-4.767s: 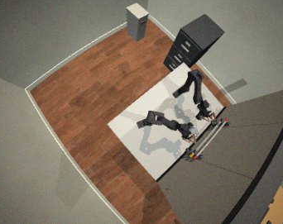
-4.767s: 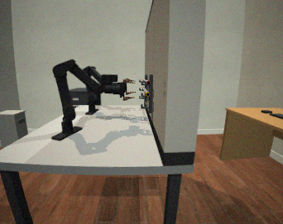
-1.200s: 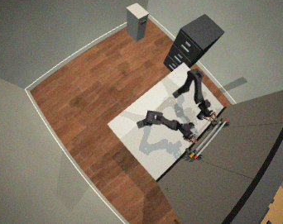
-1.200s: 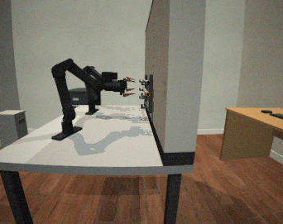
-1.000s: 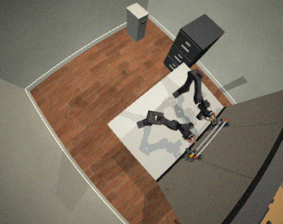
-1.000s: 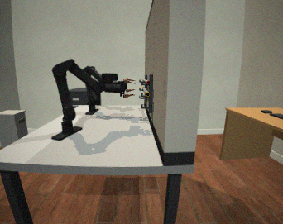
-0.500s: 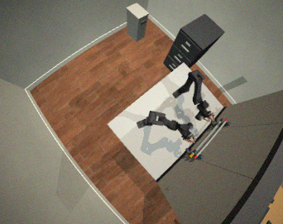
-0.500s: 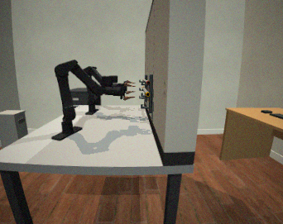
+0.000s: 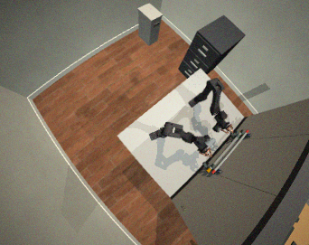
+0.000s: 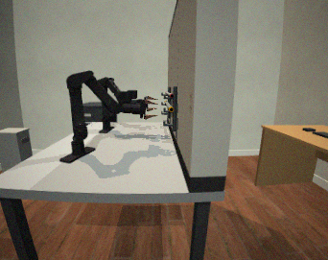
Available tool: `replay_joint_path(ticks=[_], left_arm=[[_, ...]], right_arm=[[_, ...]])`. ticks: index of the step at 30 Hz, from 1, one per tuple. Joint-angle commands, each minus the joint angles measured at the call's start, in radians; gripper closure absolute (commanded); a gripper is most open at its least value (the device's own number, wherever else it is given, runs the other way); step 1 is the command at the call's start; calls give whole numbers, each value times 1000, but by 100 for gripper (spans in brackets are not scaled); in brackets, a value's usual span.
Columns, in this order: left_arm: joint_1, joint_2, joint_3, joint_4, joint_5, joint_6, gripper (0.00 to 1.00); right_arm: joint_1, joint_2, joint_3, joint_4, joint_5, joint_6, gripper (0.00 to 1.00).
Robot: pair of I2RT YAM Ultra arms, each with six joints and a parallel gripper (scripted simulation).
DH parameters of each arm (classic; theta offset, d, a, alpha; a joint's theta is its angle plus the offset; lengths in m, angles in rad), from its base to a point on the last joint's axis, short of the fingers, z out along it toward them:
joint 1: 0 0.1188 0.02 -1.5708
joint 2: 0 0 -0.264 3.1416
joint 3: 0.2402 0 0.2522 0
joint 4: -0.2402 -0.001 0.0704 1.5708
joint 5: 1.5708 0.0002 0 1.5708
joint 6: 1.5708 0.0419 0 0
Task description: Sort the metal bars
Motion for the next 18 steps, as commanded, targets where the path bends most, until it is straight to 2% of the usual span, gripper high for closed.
replay_joint_path(ticks=[1,18], left_arm=[[16,25,25,23,12,0,31],[40,103,95,34,36,0,31]], right_arm=[[-15,14,27,37,-18,3,31],[-51,78,90,38,-54,2,31]])
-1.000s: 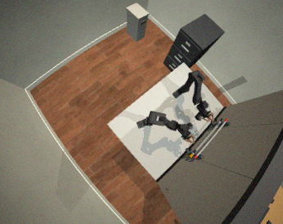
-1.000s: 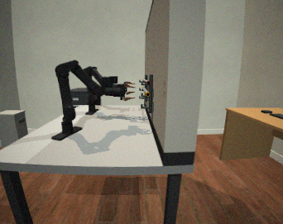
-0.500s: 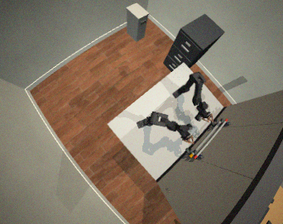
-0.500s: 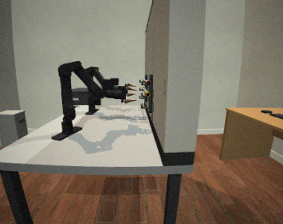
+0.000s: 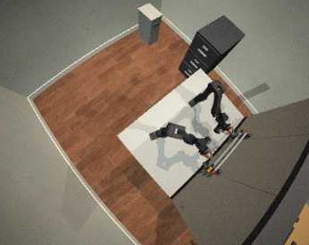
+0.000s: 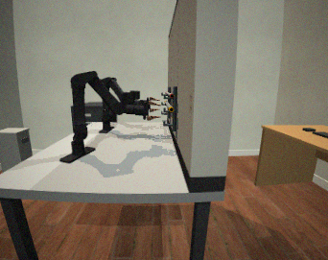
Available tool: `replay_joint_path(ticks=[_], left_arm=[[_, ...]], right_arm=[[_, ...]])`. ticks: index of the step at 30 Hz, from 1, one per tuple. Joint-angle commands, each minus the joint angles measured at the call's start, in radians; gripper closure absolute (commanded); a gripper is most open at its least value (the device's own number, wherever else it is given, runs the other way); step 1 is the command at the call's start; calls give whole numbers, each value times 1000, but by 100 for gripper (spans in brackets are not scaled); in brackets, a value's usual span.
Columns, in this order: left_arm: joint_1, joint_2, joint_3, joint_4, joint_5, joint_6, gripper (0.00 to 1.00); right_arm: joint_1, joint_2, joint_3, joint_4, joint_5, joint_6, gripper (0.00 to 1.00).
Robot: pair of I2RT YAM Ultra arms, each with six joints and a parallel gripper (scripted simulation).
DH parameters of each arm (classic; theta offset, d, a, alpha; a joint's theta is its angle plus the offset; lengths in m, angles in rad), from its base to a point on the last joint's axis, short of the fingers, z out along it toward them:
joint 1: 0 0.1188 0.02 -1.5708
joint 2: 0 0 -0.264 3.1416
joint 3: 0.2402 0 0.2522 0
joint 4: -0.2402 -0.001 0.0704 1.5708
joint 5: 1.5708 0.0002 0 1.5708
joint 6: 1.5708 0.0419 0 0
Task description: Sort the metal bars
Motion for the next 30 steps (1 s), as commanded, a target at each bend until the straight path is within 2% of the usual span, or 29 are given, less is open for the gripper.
replay_joint_path(ticks=[1,30], left_arm=[[15,23,46,15,12,0,31],[49,147,171,15,45,0,31]], right_arm=[[-14,14,48,29,-18,2,31],[-66,122,168,17,-70,2,31]])
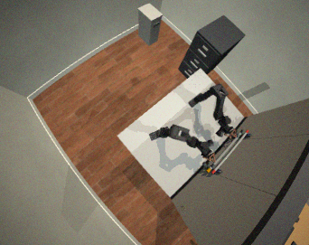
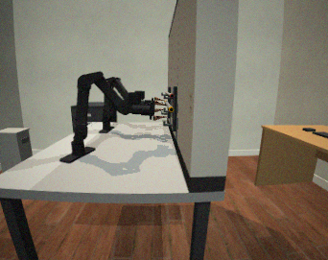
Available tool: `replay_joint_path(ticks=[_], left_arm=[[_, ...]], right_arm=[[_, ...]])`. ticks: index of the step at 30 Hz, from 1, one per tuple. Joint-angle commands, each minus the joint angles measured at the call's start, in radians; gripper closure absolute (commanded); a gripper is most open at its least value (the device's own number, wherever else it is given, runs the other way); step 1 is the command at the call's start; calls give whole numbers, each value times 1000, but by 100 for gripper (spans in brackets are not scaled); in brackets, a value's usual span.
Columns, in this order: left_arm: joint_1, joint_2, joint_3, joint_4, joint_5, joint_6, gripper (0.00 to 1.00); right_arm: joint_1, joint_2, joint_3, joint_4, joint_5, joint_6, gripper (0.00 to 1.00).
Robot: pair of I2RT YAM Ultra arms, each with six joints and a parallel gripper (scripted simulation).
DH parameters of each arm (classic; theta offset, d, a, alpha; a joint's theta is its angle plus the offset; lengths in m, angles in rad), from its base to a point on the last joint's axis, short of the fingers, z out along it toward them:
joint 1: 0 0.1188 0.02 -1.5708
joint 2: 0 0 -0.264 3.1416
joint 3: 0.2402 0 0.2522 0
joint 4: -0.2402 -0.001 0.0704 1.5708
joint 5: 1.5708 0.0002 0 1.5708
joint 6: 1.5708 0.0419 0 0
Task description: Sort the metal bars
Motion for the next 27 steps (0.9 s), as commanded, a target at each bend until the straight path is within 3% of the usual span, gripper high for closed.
replay_joint_path(ticks=[1,13,27], left_arm=[[15,19,48,11,10,0,31],[26,67,101,5,21,0,31],[26,68,104,5,21,0,52]], right_arm=[[-13,11,50,17,-15,2,31],[-31,53,102,8,-33,2,31],[-32,56,106,7,-34,3,53]])
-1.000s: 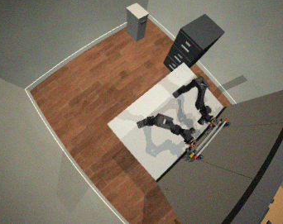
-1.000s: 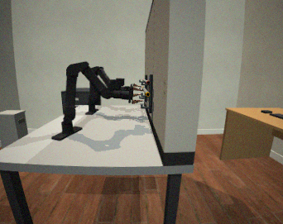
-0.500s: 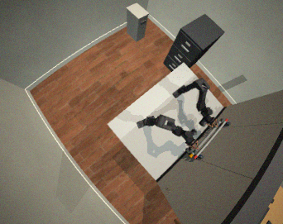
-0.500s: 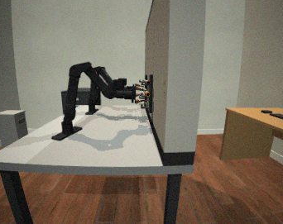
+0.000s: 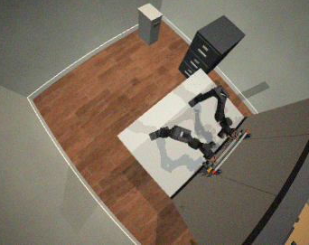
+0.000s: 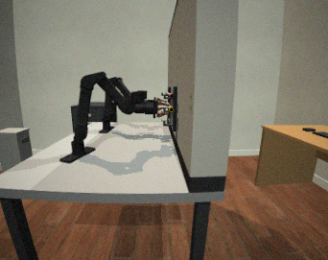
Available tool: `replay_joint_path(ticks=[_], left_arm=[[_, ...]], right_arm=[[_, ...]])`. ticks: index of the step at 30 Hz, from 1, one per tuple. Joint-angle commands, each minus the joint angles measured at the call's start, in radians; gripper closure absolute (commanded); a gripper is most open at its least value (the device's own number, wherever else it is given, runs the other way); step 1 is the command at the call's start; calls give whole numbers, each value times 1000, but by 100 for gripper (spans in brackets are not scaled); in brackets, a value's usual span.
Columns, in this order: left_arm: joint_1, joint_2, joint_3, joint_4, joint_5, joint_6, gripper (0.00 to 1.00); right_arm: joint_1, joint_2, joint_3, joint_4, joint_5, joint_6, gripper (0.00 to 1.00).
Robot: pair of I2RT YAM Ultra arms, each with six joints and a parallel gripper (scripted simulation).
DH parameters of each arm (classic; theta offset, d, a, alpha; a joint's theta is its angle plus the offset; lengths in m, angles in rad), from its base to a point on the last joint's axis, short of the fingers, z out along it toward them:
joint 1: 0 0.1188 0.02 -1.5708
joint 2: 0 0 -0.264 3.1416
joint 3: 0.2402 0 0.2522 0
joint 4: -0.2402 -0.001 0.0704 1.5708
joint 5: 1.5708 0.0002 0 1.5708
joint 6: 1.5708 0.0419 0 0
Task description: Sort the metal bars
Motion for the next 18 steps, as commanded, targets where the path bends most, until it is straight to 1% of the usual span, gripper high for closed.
replay_joint_path(ticks=[1,3,18], left_arm=[[11,6,33,-5,4,0,54],[11,6,33,-5,4,0,54],[11,7,32,-5,4,0,77]], right_arm=[[-8,1,30,-10,-10,2,54],[-8,1,30,-10,-10,2,54],[-7,1,29,-9,-10,2,77]])
